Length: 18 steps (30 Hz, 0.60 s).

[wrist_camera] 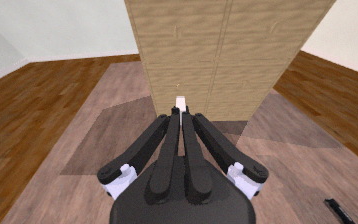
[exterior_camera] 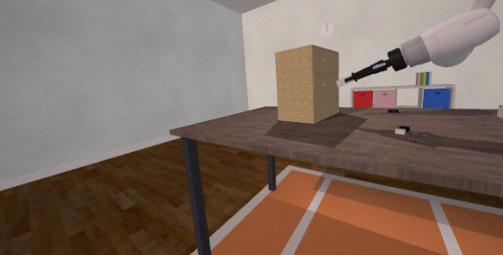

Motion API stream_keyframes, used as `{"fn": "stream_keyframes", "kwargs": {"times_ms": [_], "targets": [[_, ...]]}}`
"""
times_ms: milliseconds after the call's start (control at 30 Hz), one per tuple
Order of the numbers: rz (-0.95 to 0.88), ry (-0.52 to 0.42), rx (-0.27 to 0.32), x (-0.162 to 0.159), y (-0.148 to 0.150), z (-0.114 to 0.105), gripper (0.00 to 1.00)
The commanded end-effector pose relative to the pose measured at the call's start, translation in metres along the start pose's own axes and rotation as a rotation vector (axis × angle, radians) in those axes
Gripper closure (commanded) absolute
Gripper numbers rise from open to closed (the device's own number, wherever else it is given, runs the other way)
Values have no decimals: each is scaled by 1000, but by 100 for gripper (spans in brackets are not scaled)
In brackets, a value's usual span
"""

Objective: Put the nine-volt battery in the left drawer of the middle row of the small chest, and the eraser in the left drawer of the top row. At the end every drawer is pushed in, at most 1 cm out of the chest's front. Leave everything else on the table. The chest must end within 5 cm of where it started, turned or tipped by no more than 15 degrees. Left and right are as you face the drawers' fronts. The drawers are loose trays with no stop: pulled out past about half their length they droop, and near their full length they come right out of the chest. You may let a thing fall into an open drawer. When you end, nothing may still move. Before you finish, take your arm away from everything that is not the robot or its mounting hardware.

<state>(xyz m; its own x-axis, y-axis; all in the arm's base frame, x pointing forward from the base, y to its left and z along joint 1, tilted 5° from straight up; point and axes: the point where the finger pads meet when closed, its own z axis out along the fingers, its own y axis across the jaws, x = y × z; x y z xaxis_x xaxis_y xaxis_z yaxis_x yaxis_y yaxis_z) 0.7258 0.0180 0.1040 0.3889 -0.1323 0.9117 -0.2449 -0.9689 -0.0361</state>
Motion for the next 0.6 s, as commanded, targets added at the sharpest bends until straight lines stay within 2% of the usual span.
{"fn": "stream_keyframes", "kwargs": {"times_ms": [0, 133, 400, 567], "targets": [[0, 0, 0, 0, 0, 0, 100], [0, 0, 0, 0, 0, -8, 100], [0, 0, 0, 2, 0, -47, 100], [0, 0, 0, 2, 0, -53, 100]]}}
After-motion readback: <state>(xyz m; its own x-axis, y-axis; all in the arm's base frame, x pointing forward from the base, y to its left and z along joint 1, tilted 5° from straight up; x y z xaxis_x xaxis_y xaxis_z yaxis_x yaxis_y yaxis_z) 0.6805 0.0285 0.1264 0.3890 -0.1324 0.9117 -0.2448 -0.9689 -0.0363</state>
